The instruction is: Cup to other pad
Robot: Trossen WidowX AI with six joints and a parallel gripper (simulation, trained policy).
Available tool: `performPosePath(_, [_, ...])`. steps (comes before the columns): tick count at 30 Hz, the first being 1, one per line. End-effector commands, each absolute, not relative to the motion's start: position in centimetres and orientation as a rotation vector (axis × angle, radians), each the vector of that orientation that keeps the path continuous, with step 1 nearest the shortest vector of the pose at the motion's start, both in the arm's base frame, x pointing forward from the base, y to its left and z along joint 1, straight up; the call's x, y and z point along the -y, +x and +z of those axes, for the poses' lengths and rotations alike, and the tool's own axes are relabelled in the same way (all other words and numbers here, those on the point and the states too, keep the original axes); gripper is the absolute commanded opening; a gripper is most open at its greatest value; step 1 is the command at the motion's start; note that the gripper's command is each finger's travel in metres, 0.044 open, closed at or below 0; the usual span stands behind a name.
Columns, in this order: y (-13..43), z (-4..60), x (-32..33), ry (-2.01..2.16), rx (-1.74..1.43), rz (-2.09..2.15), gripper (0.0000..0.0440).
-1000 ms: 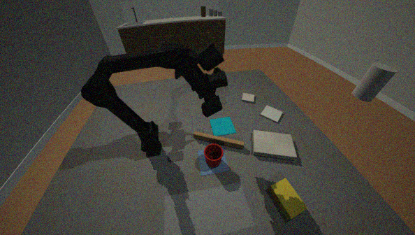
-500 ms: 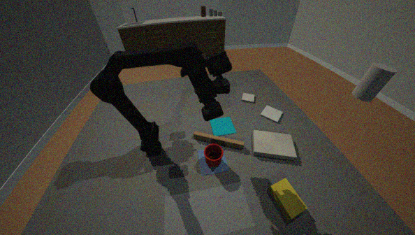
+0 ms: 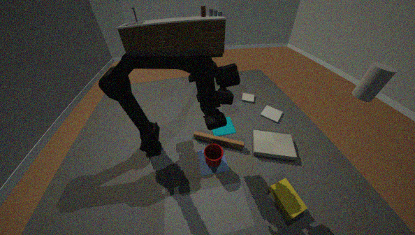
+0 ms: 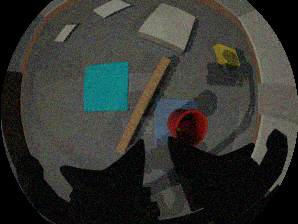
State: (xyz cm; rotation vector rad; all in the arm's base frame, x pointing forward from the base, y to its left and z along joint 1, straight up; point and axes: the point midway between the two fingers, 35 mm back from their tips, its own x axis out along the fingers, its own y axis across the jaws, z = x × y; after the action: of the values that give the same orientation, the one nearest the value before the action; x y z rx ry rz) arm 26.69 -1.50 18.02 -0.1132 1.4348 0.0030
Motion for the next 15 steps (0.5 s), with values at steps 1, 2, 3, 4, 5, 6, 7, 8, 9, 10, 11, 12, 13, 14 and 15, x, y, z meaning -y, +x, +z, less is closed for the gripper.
performPosePath(1, [26.4,17.3,2.2,-0.132,-1.473,0.006,0.0124])
performPosePath(2, [26.4,17.1,2.3,-0.136,-1.483,0.008,0.0126])
performPosePath(3, [26.3,16.8,2.5,-0.140,-1.491,0.010,0.0129])
performPosePath(4, [26.3,16.6,2.7,-0.143,-1.499,0.011,0.0131])
performPosePath(5, [26.2,16.4,2.8,-0.147,-1.507,0.013,0.0134])
performPosePath(6, [26.2,16.1,3.0,-0.150,-1.514,0.015,0.0136])
performPosePath(7, [26.1,15.9,3.2,-0.154,-1.521,0.017,0.0139])
performPosePath(8, [26.1,15.7,3.3,-0.157,-1.527,0.019,0.0142])
performPosePath(9, [26.0,15.5,3.5,-0.160,-1.532,0.021,0.0144])
performPosePath(10, [26.0,15.2,3.6,-0.163,-1.538,0.023,0.0147])
performPosePath(11, [26.0,15.0,3.8,-0.166,-1.543,0.026,0.0150])
performPosePath(12, [25.9,14.7,3.9,-0.170,-1.548,0.028,0.0153])
performPosePath(13, [25.9,14.4,4.1,-0.173,-1.553,0.031,0.0155])
performPosePath(14, [25.8,14.2,4.2,-0.176,-1.558,0.034,0.0158])
performPosePath(15, [25.8,13.9,4.4,-0.179,-1.563,0.037,0.0160])
